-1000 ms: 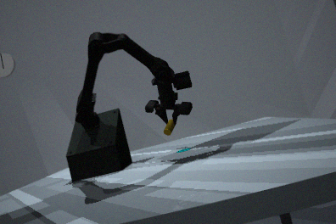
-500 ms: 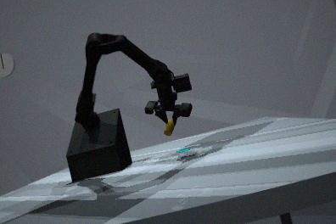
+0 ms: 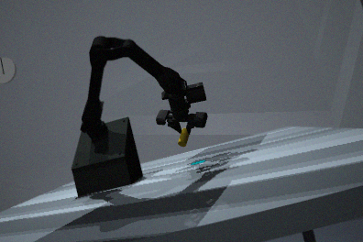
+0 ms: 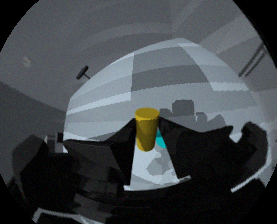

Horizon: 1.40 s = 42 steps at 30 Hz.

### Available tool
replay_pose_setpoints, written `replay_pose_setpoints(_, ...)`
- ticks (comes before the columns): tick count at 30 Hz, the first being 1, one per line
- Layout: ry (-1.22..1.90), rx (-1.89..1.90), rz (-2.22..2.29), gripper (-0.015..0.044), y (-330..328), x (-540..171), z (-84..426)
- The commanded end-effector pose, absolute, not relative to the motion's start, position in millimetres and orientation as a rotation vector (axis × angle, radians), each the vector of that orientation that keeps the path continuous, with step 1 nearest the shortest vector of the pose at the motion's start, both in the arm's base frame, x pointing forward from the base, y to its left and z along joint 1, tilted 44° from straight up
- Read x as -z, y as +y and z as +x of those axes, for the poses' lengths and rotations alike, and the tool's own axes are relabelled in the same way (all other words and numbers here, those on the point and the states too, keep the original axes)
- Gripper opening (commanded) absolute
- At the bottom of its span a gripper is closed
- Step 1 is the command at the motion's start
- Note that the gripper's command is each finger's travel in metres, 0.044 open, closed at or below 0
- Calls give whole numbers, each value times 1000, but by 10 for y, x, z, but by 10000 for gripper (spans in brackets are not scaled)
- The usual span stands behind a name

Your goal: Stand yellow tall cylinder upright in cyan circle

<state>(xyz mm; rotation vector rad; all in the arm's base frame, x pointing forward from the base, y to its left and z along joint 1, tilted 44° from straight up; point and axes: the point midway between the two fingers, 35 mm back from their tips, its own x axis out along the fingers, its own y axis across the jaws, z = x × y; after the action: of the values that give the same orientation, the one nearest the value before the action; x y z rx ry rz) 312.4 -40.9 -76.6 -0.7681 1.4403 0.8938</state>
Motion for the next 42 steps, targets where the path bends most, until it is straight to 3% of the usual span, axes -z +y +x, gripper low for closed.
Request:
replay_pose_setpoints(1, 1408, -912, -759, 105, -400, 758, 3126)
replay_pose_setpoints(42, 1094, -996, -671, 105, -430, 652, 3159)
